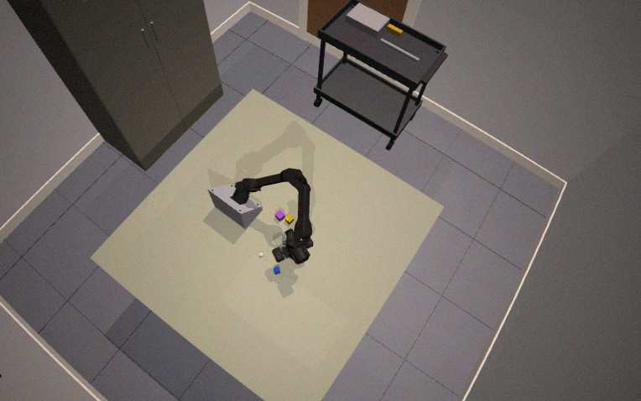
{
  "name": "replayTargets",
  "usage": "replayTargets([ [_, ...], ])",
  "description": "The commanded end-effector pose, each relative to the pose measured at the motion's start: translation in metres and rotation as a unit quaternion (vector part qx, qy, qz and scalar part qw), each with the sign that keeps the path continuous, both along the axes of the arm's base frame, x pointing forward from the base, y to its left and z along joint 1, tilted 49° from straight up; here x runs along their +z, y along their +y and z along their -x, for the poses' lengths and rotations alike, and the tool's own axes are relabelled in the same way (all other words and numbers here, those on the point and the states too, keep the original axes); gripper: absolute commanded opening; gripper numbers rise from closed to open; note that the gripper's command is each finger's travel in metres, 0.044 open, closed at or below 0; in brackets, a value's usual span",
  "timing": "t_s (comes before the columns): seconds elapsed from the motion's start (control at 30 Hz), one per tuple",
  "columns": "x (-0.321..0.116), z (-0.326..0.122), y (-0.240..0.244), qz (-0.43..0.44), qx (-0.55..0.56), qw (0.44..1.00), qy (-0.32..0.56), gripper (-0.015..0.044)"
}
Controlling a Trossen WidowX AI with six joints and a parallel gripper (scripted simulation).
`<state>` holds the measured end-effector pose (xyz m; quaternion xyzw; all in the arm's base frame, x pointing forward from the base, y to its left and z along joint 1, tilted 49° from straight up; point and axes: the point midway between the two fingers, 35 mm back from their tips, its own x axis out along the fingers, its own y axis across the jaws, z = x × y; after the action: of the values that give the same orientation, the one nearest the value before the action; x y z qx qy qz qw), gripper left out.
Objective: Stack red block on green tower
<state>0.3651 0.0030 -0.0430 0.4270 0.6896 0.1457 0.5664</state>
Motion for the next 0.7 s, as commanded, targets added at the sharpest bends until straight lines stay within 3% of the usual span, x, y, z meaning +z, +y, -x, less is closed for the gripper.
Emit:
replayTargets([
  [0.0,-0.0003,0.0000,0.0010,0.000,0.001,1.000,0.000,0.0210],
  [0.3,-0.0003,0.0000,0.0010,0.000,0.001,1.000,0.000,0.0440],
  [0.67,-0.0003,0.0000,0.0010,0.000,0.001,1.000,0.000,0.0440],
])
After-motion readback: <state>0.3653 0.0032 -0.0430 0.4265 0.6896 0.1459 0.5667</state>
